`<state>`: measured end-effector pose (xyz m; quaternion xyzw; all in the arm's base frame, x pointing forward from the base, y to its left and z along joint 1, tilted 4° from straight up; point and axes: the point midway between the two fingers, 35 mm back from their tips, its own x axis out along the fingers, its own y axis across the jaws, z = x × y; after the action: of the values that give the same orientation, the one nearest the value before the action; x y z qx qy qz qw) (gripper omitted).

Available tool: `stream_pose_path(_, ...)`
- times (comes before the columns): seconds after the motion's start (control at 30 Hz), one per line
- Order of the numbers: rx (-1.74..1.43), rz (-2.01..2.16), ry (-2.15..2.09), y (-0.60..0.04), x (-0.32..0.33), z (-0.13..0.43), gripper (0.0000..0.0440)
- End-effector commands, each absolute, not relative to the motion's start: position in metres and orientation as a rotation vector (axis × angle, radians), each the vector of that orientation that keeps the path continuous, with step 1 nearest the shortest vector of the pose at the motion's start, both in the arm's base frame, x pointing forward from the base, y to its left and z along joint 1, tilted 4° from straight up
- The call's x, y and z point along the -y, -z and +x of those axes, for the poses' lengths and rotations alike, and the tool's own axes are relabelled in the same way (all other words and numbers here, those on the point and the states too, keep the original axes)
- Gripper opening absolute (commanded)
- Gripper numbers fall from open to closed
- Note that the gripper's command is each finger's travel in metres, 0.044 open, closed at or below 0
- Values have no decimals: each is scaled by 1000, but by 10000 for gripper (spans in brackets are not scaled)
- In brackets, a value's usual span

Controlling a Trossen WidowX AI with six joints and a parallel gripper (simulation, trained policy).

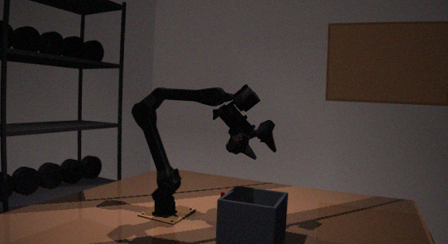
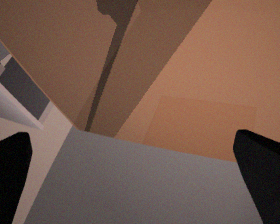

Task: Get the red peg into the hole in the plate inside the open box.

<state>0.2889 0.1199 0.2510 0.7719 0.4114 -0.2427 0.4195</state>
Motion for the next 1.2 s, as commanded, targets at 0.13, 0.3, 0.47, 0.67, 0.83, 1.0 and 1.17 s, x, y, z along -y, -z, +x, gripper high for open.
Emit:
stream_pose_path(0.13, -1227, 1741, 699, -215, -135, 249, 431)
stream_pose_path(0.3, -1330, 1615, 765, -194, -139, 224, 433)
stream_pose_path(0.47, -1416, 1495, 830, -176, -140, 201, 440)
stream_pose_path(0.67, -1499, 1368, 890, -158, -137, 178, 440)
stream_pose_path(0.83, -1554, 1286, 924, -146, -134, 163, 440)
stream_pose_path(1.0, -1593, 1227, 952, -132, -131, 153, 440)
stream_pose_path(1.17, -1618, 1191, 972, -116, -129, 147, 440)
